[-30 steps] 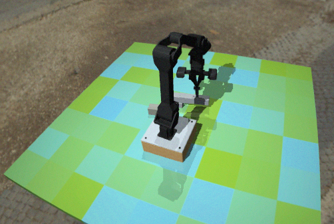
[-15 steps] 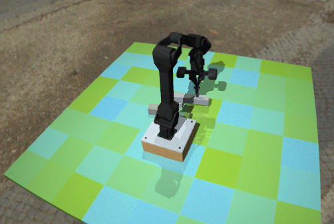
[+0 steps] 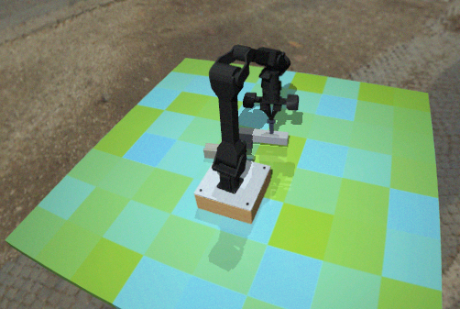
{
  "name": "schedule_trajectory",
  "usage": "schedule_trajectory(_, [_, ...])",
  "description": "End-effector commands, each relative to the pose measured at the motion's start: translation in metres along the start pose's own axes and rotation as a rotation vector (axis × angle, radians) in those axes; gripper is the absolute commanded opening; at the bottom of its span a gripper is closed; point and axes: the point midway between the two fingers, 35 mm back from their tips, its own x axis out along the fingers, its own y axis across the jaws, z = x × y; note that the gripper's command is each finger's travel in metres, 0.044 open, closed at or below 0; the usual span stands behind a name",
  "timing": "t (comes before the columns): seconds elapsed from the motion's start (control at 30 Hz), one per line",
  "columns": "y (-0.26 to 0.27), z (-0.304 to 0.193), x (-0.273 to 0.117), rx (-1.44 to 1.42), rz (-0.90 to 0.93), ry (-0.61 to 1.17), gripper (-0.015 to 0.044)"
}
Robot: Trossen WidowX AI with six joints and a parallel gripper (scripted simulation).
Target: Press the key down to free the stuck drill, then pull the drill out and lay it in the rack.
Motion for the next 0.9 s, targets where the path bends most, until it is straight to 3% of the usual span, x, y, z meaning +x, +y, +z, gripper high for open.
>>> schedule_trajectory(0.0, [-0.001,-0.007,0.014,0.002,0.005,0.037,0.0])
schedule_trajectory(0.87, [-0.001,-0.009,0.027,0.002,0.005,0.037,0.0])
